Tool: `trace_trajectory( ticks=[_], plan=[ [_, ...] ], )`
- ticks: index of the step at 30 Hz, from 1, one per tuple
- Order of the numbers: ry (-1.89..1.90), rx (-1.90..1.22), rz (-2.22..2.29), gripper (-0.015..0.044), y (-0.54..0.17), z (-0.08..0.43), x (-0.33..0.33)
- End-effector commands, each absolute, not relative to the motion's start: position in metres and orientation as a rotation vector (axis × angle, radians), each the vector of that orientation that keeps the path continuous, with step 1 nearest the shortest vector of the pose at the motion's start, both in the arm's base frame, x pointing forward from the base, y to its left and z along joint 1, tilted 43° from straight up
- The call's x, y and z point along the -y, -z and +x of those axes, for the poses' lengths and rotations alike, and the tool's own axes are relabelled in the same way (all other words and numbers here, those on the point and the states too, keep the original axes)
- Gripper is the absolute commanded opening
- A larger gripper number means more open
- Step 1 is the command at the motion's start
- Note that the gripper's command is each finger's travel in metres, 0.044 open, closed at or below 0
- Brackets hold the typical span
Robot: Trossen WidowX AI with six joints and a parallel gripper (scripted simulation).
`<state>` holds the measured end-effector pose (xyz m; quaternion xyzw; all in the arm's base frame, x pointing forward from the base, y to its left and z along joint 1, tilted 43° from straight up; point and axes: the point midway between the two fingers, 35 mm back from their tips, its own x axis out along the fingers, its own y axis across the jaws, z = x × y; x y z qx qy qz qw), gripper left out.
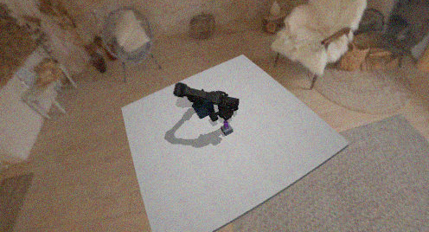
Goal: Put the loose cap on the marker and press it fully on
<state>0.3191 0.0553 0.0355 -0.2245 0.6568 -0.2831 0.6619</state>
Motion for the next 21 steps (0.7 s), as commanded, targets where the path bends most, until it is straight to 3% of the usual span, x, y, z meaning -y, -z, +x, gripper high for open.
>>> trace_trajectory(
  ticks=[1, 21],
  plan=[
    [0.638, -1.482, -0.512, 0.0000, -0.032, 0.319, -0.051],
    [0.637, -1.480, -0.507, 0.0000, -0.018, 0.319, -0.040]
  ],
)
